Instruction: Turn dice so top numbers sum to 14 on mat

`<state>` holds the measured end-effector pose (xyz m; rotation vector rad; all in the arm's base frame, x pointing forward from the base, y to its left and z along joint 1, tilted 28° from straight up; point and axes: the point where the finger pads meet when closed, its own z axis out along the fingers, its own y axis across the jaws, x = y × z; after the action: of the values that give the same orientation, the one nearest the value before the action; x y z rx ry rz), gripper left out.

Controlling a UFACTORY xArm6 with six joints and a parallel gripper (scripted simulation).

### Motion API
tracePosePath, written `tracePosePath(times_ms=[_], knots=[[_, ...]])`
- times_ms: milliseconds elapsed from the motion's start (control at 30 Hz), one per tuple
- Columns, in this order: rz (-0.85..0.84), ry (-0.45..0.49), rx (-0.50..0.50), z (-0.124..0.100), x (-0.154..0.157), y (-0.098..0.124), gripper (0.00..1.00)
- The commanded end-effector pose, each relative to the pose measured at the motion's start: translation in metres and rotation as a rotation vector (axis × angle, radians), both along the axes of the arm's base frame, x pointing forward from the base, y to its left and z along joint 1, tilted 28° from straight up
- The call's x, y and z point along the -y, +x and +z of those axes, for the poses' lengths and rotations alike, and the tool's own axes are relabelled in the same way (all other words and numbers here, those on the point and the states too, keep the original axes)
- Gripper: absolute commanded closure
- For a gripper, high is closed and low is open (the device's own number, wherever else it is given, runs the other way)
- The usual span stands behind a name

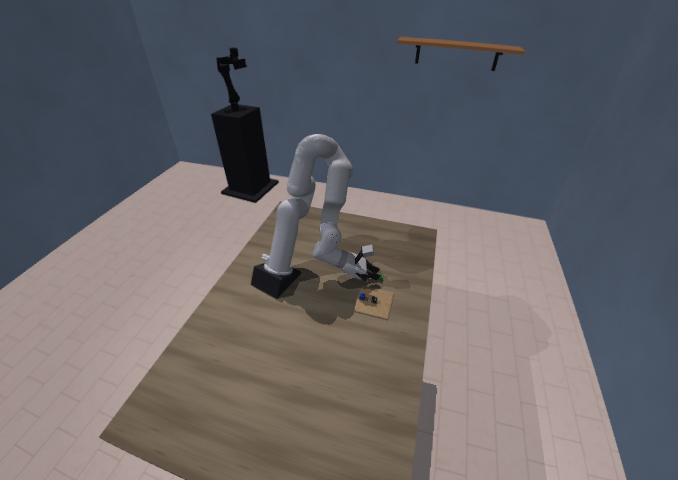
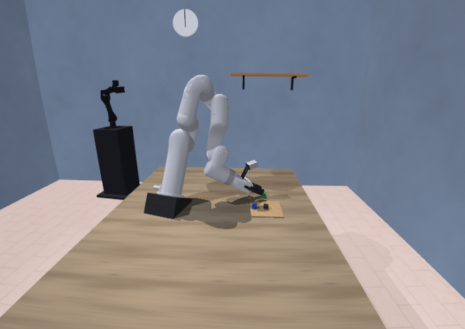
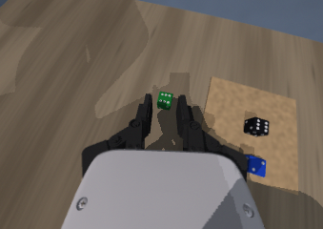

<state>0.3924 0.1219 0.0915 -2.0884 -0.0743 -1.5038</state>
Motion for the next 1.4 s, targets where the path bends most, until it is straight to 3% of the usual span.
tracePosePath(times_ms=[0, 333, 933, 1367], knots=[[0.0, 0.0, 0.002, 0.005, 0.006, -0.01, 0.64], [0.0, 0.0, 0.002, 0.009, 0.009, -0.013, 0.64], [0.0, 0.0, 0.002, 0.057, 0.035, -0.017, 0.64], [0.066, 0.029, -0.017, 0.065, 0.023, -0.013, 0.64]])
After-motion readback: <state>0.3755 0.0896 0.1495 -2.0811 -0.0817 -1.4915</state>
